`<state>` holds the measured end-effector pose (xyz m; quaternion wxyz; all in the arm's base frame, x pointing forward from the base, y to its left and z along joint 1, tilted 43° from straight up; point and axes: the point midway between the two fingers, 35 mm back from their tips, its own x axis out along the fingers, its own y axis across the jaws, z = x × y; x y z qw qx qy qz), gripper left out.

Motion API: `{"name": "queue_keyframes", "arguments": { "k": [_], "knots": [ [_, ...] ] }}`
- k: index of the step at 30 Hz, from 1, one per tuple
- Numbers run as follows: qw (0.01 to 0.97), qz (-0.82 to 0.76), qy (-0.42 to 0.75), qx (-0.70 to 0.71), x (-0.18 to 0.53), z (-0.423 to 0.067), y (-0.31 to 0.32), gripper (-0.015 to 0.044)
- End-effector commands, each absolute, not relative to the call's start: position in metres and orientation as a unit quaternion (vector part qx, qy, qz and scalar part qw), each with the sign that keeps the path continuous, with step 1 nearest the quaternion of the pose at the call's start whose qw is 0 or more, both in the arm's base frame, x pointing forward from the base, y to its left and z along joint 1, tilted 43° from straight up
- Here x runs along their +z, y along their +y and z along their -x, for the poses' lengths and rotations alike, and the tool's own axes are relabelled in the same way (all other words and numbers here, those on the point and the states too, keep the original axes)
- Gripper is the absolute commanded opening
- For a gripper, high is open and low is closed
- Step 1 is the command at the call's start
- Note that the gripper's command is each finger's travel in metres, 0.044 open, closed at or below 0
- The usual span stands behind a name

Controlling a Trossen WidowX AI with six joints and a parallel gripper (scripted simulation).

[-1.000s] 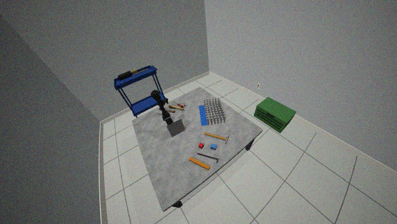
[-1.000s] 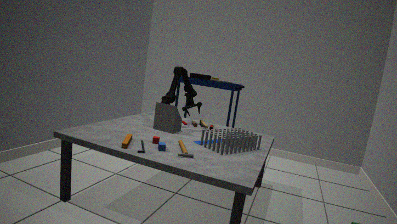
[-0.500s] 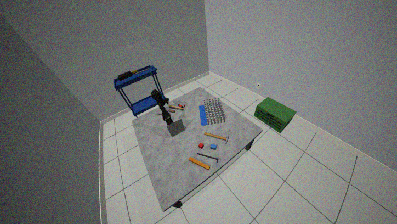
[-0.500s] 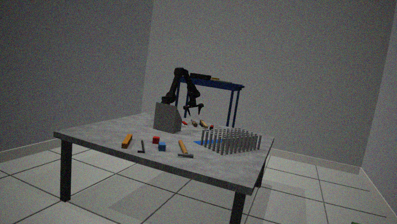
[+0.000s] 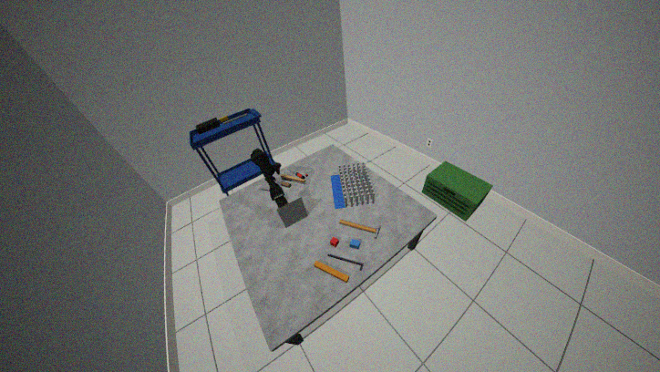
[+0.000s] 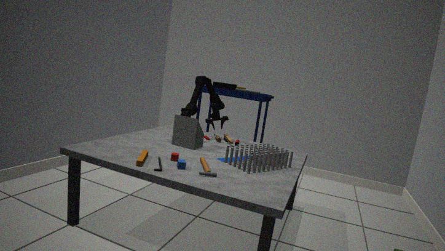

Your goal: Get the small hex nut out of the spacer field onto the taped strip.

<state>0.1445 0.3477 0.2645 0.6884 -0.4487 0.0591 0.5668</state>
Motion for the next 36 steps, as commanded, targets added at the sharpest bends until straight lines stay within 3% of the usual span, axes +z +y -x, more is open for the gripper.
{"name": "queue_keyframes", "arguments": {
  "k": [1,36],
  "knots": [
    [0.686,0.45,0.057,0.569,0.261,-0.145,0.352,0.028],
    [0.685,0.45,0.058,0.57,0.221,-0.153,0.39,0.028]
  ]
}}
